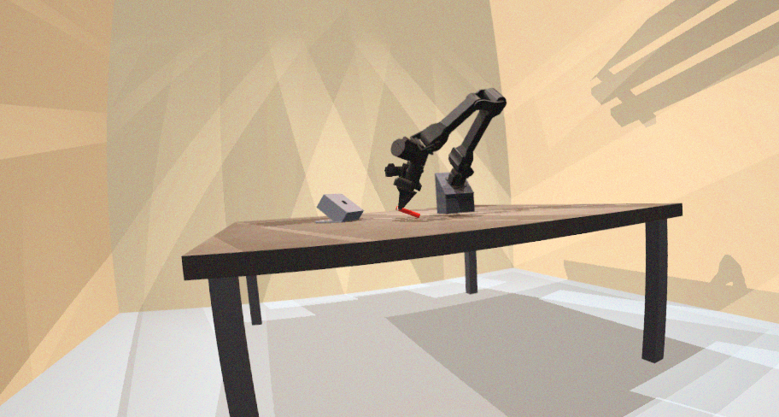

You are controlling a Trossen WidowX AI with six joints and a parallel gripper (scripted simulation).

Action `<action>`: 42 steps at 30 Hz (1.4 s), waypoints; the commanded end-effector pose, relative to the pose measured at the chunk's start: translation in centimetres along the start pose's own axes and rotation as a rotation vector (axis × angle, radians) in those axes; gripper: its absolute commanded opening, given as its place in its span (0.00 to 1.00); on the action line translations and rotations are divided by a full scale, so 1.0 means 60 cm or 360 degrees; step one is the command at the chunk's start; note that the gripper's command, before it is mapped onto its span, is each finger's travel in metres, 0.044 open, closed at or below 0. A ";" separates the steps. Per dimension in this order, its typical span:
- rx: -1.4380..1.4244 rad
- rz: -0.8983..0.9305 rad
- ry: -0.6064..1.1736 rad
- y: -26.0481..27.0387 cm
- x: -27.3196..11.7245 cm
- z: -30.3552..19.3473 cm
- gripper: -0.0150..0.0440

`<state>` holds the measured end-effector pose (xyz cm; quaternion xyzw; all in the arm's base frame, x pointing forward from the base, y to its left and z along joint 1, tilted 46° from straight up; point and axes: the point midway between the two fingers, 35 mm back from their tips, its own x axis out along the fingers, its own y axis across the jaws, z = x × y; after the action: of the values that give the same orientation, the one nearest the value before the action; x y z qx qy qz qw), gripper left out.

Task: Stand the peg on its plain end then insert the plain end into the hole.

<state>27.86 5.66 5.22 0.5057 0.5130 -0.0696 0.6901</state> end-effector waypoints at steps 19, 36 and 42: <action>0.0007 0.0003 -0.0306 0.000 -0.021 -0.013 0.34; 0.0010 0.0004 -0.0540 0.000 -0.036 -0.026 0.34; 0.0011 0.0004 -0.0622 0.000 -0.040 -0.032 0.34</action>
<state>25.72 6.13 7.03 0.4853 0.3801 -0.1610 0.7708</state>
